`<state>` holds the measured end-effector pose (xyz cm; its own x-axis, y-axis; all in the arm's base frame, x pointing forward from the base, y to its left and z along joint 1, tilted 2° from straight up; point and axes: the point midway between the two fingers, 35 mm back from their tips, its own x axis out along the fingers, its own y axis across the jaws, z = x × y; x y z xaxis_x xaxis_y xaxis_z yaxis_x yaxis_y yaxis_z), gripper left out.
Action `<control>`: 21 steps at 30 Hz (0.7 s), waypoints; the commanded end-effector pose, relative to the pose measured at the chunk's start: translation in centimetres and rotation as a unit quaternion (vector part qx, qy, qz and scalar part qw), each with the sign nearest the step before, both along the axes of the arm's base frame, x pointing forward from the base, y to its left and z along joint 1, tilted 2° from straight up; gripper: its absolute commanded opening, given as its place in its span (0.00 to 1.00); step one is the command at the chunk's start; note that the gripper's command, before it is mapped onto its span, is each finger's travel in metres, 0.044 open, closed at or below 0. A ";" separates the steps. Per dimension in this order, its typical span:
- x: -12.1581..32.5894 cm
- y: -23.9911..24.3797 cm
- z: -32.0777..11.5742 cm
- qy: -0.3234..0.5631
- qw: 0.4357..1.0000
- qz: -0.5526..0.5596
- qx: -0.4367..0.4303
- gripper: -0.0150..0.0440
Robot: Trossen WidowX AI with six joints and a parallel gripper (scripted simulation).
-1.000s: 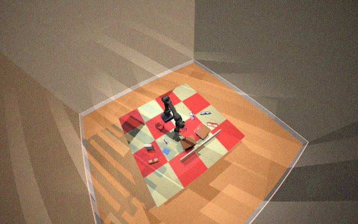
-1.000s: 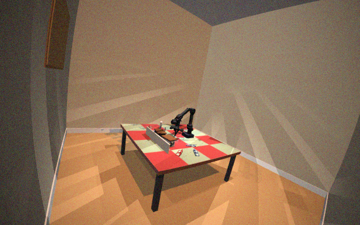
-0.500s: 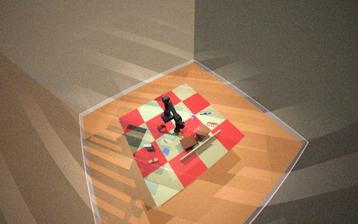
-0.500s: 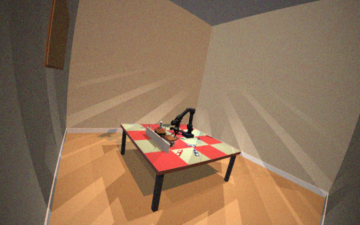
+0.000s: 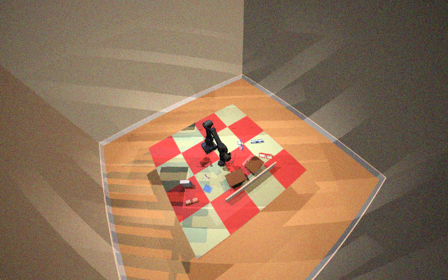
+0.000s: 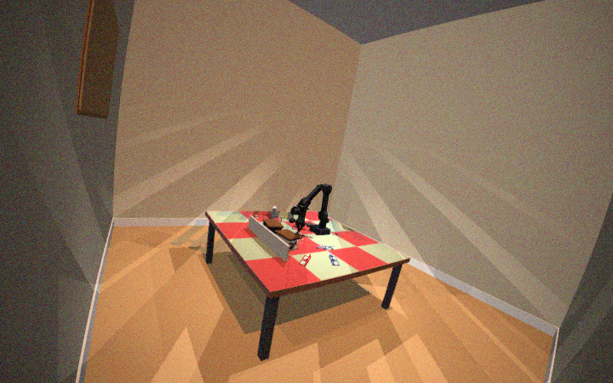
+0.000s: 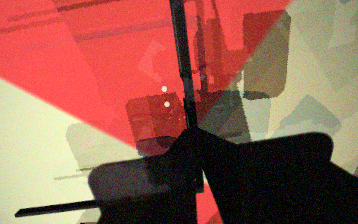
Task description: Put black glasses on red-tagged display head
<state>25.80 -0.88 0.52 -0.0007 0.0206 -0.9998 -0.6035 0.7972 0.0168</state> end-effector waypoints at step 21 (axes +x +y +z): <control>-0.3 0.3 -0.1 0.000 1.000 -0.001 0.001 0.44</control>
